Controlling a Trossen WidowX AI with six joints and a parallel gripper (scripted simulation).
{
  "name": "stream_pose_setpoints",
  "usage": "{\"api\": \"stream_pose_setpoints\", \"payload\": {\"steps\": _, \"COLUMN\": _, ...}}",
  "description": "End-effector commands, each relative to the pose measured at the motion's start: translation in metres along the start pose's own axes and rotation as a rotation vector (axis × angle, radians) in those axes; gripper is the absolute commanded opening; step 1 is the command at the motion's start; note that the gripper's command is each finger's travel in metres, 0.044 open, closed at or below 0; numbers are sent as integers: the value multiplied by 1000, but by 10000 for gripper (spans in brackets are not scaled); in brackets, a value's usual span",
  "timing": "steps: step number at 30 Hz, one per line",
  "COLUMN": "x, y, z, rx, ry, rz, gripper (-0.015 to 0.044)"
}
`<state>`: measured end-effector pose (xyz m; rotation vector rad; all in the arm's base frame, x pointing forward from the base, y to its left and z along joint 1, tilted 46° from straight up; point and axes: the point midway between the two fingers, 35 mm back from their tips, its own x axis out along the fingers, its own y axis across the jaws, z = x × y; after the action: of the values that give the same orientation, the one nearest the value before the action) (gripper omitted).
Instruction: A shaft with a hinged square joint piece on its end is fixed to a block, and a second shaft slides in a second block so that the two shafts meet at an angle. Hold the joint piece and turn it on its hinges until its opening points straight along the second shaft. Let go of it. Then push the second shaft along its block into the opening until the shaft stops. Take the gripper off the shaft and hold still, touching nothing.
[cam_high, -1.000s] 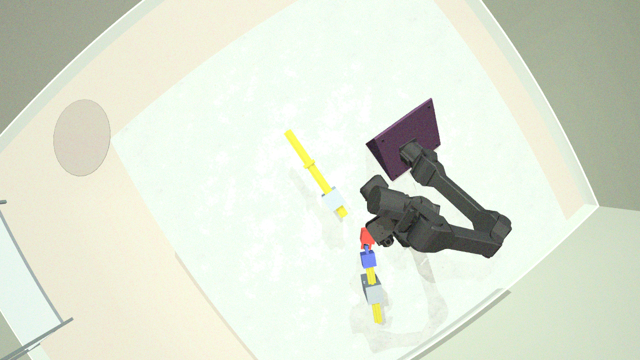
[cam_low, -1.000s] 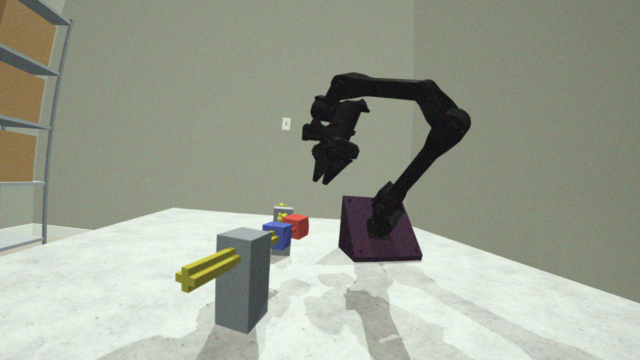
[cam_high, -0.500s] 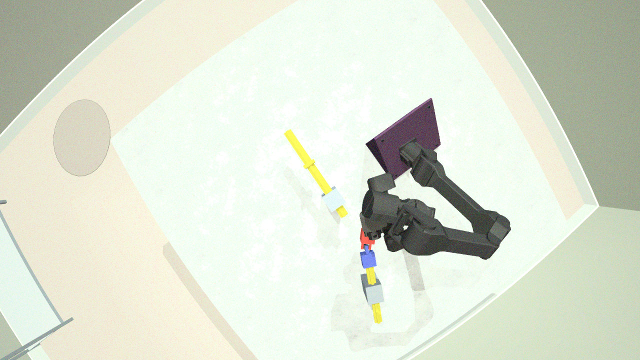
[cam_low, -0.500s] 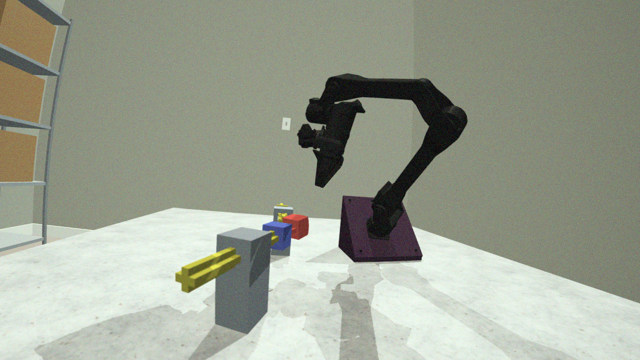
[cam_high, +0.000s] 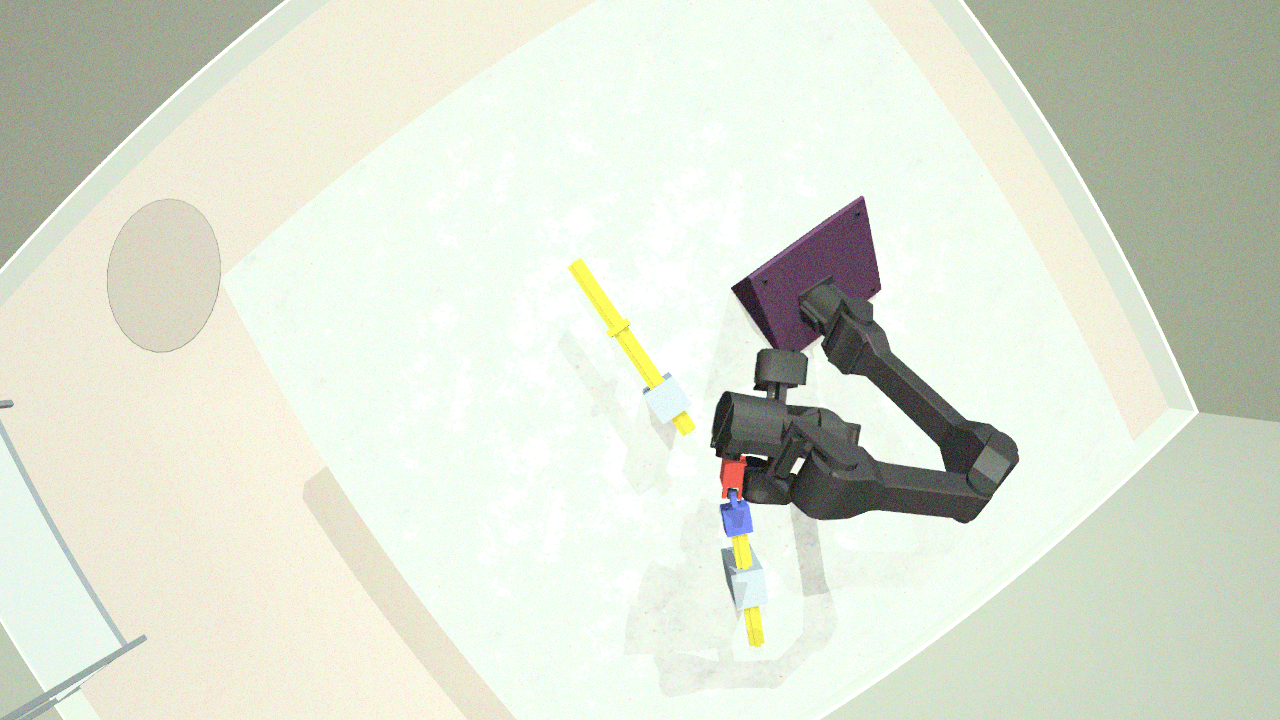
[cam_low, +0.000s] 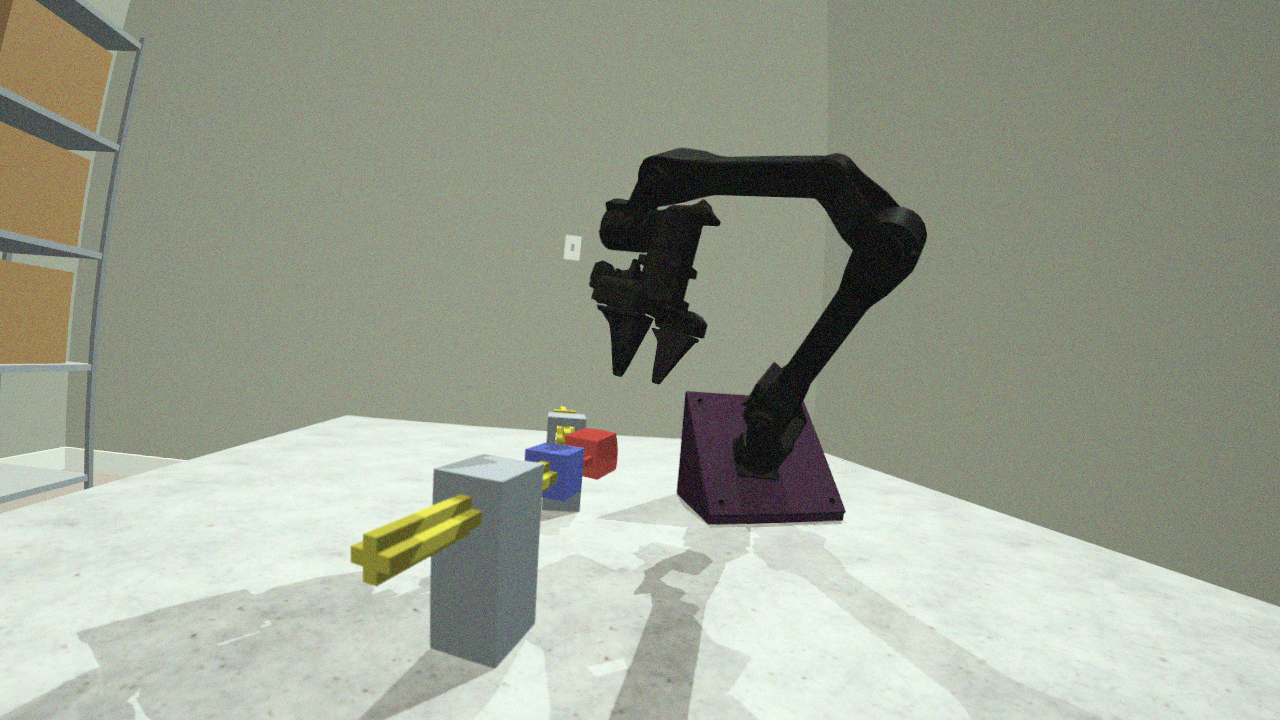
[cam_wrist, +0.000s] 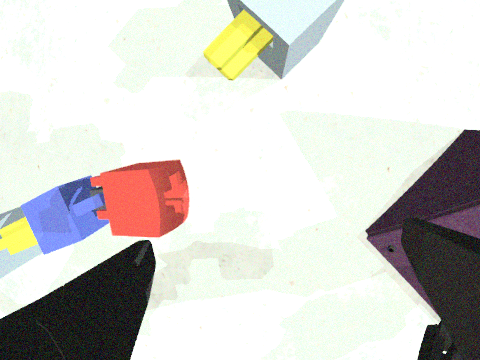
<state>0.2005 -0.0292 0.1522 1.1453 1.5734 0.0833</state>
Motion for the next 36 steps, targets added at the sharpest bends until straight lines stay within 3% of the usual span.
{"api": "stream_pose_setpoints", "payload": {"steps": 1, "x": 1, "y": 1, "z": 0, "rx": 92, "ry": 9, "rz": -20, "gripper": 440}}
{"api": "stream_pose_setpoints", "payload": {"steps": 36, "x": 18, "y": 5, "z": 2, "rx": 1050, "ry": 7, "rz": -196, "gripper": 440}}
